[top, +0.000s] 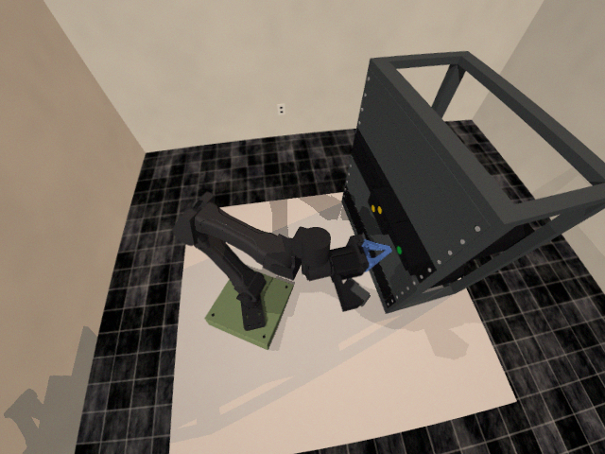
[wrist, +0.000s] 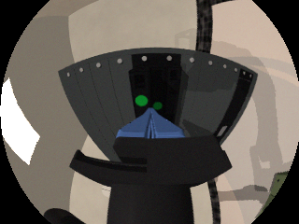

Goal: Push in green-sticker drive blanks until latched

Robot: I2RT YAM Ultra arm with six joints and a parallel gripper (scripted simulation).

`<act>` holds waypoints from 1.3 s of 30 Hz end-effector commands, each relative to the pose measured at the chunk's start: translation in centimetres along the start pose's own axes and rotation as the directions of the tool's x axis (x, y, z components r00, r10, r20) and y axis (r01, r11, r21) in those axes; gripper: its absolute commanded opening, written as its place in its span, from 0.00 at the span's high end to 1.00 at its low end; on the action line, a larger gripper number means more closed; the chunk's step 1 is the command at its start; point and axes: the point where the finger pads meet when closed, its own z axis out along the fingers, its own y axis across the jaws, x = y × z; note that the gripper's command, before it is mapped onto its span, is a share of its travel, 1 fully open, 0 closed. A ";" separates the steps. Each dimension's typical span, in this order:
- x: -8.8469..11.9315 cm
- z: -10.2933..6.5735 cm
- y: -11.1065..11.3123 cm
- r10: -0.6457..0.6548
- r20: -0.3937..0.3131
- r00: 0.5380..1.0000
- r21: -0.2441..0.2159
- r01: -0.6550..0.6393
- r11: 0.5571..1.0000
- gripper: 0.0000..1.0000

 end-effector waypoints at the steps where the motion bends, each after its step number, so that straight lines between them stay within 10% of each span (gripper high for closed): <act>1: 0.7 0.0 2.8 -0.062 -0.001 0.998 -0.066 0.062 0.996 1.00; 39: -0.1 0.0 3.6 -0.050 0.013 0.999 -0.047 0.050 0.998 1.00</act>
